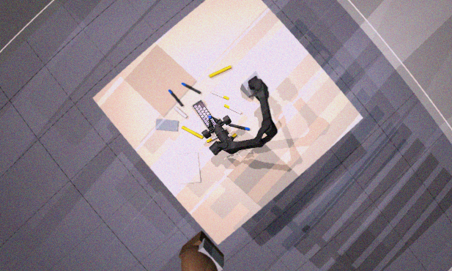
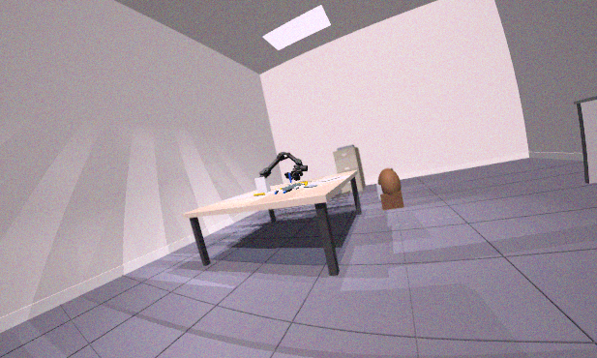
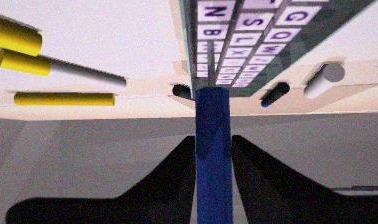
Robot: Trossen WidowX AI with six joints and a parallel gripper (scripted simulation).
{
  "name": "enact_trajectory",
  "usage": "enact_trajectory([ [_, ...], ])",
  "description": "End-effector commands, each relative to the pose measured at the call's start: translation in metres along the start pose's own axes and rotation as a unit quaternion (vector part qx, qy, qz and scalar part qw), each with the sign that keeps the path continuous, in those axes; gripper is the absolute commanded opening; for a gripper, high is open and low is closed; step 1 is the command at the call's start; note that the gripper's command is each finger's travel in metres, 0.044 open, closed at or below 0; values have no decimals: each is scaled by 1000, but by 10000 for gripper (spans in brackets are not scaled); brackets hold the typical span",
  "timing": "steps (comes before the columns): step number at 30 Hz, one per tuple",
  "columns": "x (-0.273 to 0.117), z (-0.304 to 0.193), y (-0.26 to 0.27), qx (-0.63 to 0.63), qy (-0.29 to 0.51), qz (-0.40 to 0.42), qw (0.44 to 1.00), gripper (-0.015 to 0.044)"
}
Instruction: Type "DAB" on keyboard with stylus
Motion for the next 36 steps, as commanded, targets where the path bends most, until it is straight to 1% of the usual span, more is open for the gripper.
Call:
enact_trajectory([
  [1, 1, 2, 0, 2, -1, 1, 1000, 81],
  [28, 4, 7, 1, 2, -1, 1, 1000, 81],
  [31, 0, 0, 0, 2, -1, 0, 1000, 81],
  [36, -14, -24, -3, 2, 0, 0, 1000, 81],
])
Point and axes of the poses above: the point midway between the two fingers, 35 mm back from their tips, its own x axis out along the fingers, its own y axis across the jaws, z = x × y, the point moved 9 cm from there along -x, back along the fingers, and after that the axes turned 8 degrees about x, right-handed, at the moved point
